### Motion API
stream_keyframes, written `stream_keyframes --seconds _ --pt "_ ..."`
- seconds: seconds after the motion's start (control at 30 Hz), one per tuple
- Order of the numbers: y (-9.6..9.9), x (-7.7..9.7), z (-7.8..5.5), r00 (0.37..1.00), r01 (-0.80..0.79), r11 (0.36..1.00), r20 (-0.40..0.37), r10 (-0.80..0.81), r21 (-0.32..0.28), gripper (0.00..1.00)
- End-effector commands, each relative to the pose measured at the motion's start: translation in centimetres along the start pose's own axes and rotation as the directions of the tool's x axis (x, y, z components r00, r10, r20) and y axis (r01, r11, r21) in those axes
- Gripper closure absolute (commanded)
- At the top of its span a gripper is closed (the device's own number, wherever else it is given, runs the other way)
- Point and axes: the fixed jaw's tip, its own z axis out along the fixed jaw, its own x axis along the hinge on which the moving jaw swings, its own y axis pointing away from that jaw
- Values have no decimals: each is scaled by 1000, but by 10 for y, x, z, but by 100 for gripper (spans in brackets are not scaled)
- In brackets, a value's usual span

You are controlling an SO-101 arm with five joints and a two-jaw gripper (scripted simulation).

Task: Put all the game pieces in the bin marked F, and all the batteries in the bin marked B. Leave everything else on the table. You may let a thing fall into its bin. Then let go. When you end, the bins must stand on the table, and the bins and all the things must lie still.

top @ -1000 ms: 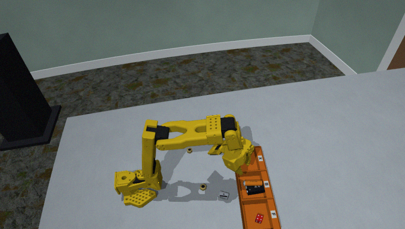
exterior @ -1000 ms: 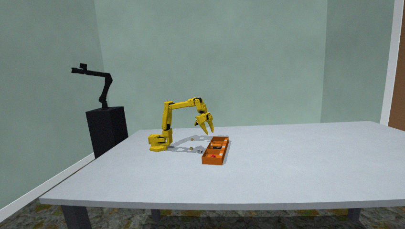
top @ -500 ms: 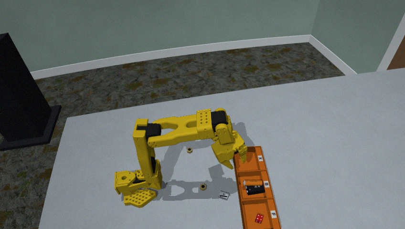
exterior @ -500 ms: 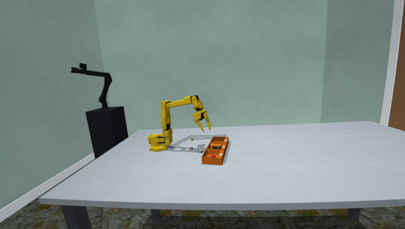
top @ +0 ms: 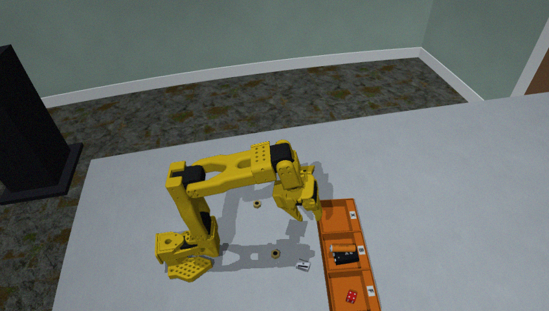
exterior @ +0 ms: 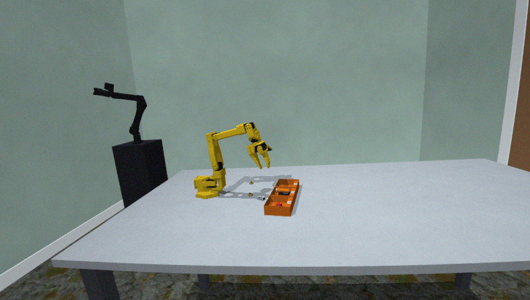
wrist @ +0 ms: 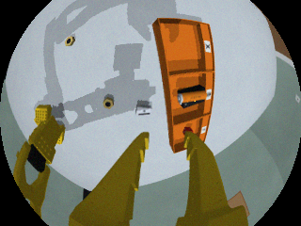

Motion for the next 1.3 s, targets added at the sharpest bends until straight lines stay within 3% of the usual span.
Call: stream_keyframes --seconds 0.0,0.23,0.5,0.57,1.07,1.13,1.27 --pt "1 -4 -11 997 -77 996 21 76 53 84" --pt "11 -7 -16 941 -338 940 36 337 39 84" --pt "22 -9 -20 813 -582 813 46 581 21 84" --pt "22 -9 -20 813 -582 813 46 581 21 84" --pt "36 -12 -24 532 -846 533 46 846 -7 84" --pt "36 -12 -24 532 -846 533 46 846 -7 84" --pt "38 -12 -24 472 -881 472 44 881 -11 84"
